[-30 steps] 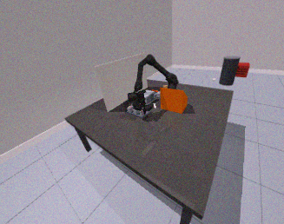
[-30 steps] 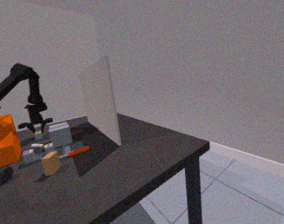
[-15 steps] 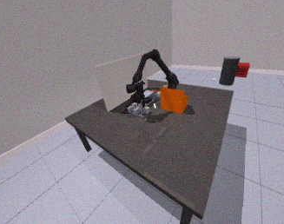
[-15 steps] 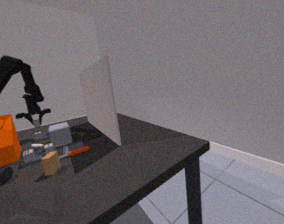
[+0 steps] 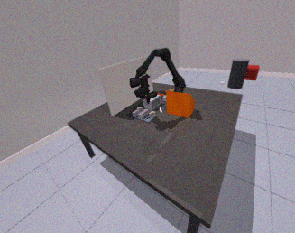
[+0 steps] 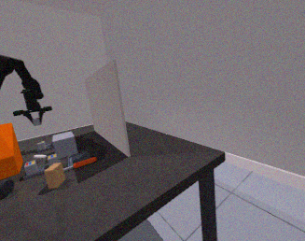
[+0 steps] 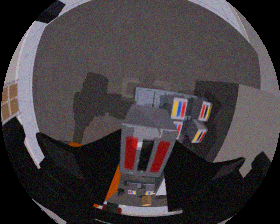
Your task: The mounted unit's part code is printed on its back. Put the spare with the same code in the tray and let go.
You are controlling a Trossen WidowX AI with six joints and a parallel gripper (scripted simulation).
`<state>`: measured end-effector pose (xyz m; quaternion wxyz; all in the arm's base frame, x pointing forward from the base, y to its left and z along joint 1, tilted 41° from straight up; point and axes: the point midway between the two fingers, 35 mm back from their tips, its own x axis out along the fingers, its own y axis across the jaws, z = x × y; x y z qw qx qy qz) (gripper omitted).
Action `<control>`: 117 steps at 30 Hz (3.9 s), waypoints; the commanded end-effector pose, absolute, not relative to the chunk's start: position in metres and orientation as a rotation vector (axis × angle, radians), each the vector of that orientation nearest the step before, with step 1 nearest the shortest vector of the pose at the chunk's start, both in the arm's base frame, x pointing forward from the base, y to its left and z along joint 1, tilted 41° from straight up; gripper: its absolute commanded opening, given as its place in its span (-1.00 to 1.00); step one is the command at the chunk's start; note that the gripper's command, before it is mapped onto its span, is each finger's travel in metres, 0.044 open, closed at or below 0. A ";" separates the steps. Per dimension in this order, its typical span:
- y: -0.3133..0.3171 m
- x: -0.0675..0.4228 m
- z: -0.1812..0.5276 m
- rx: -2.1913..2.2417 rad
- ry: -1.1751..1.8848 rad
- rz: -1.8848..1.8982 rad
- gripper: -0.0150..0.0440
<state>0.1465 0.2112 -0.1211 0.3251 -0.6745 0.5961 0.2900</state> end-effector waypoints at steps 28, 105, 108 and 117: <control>0.145 0.286 -0.018 -1.680 1.513 0.844 -0.49; -0.111 0.349 0.130 -1.784 1.583 0.724 -0.49; -0.114 0.350 0.127 -1.784 1.582 0.724 -0.49; -0.120 0.353 0.119 -1.784 1.582 0.724 -0.49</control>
